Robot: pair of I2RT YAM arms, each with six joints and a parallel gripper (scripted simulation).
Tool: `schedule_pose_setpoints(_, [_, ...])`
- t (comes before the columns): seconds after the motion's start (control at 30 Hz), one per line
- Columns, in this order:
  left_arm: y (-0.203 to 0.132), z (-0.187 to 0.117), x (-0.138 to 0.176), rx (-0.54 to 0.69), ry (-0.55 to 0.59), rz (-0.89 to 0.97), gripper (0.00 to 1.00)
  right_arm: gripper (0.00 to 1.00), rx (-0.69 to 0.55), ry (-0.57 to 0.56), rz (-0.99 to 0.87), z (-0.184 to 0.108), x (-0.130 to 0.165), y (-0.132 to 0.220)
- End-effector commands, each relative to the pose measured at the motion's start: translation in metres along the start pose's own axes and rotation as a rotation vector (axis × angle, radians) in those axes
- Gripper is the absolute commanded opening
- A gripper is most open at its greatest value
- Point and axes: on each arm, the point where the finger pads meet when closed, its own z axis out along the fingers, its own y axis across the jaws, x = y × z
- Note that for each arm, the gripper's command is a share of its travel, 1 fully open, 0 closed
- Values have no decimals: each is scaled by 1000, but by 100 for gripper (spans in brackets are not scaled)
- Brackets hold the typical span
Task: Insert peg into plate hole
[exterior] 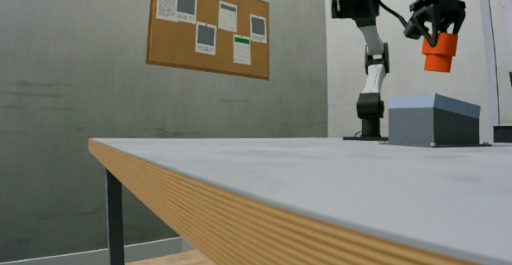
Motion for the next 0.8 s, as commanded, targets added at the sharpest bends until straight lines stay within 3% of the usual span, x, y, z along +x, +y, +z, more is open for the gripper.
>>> schedule_pose_setpoints(0.0, [5,-15,-1,-129,84,-40,40,100,-99,80,-33,-42,15,31])
schedule_pose_setpoints(0.27, [-7,-7,-15,-166,163,-29,40,100,-276,41,-86,-100,23,57])
schedule_pose_setpoints(0.77, [-11,1,-22,-164,169,-9,40,100,-422,43,-136,-144,46,65])
